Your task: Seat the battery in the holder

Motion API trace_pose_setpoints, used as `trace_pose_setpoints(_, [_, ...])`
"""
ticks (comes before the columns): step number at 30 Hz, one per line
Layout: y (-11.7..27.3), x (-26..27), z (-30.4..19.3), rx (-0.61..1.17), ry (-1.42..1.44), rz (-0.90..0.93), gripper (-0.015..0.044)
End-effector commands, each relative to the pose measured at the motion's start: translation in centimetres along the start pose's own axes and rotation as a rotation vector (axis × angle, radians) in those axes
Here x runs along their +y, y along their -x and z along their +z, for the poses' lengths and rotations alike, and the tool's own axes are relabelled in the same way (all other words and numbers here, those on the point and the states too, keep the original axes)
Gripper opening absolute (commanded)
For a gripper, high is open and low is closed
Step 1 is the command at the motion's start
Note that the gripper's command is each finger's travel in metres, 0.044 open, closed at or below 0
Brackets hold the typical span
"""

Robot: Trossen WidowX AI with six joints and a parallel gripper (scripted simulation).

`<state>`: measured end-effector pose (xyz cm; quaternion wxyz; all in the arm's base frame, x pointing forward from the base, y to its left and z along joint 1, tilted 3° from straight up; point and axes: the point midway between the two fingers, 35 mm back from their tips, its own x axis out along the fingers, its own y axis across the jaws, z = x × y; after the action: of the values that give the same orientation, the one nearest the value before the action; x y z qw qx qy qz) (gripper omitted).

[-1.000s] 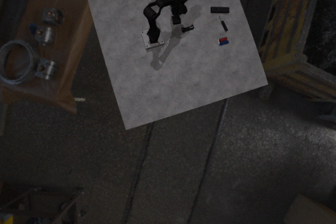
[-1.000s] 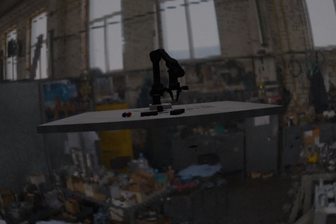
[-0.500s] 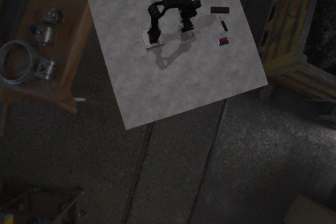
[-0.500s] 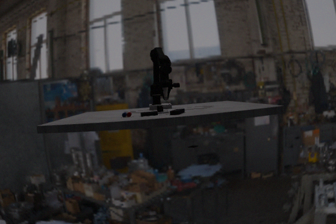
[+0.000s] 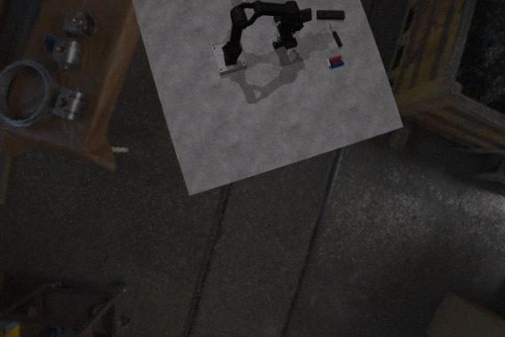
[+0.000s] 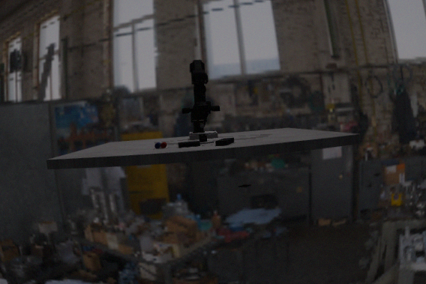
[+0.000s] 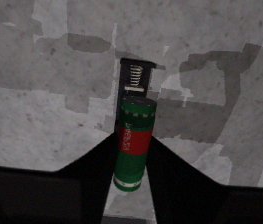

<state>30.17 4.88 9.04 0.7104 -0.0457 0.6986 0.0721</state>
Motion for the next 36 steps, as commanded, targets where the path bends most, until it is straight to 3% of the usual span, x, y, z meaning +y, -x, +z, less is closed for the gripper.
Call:
trace_pose_setpoints(1, [-1.2,-0.1,-0.1,0.072,0.004,0.0,0.0073])
trace_pose_setpoints(10, [-3.3,0.0,-0.5,0.21,0.002,0.003,0.0073])
trace_pose_setpoints(36, [-4.1,0.0,0.1,0.35,0.001,0.005,0.0073])
